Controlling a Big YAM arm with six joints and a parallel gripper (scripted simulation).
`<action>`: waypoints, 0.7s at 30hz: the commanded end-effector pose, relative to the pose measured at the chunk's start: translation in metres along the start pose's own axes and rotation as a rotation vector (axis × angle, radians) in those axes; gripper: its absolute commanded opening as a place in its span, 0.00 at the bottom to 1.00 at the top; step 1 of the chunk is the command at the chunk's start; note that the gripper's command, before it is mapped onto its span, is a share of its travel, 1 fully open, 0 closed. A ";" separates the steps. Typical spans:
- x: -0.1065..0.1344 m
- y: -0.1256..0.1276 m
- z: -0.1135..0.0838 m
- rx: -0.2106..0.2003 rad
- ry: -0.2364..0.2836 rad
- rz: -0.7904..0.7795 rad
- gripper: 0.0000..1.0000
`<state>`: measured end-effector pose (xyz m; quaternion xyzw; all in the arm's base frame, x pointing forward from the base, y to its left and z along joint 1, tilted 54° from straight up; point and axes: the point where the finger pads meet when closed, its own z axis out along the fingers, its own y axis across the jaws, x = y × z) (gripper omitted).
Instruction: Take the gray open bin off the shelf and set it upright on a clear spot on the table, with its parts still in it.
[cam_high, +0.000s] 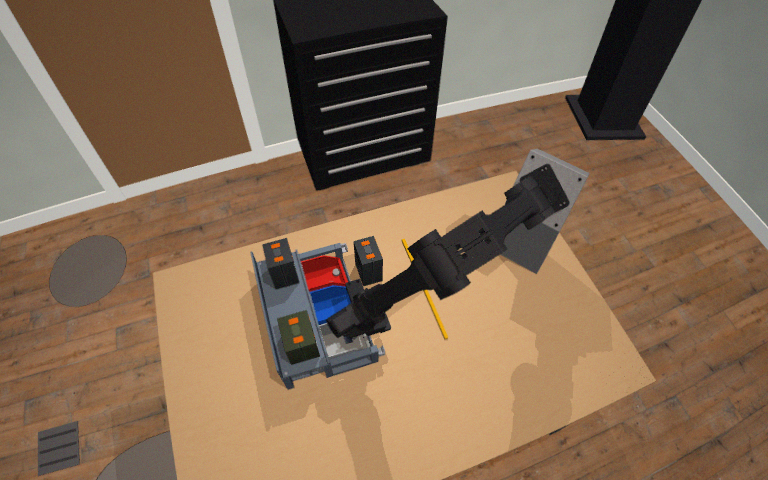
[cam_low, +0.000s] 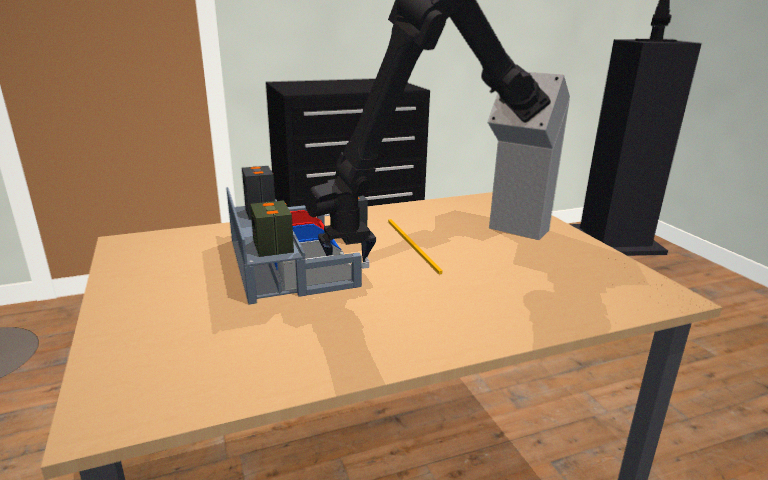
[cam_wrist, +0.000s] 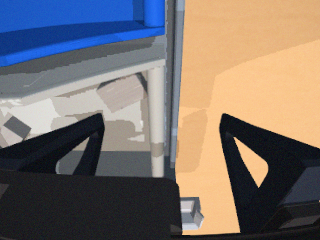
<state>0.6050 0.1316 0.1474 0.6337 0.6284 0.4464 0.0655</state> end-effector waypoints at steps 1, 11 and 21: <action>0.010 0.009 0.003 -0.022 0.013 -0.013 0.90; 0.009 0.008 0.003 -0.021 0.013 -0.014 0.00; 0.009 0.009 0.002 -0.022 0.012 -0.013 0.00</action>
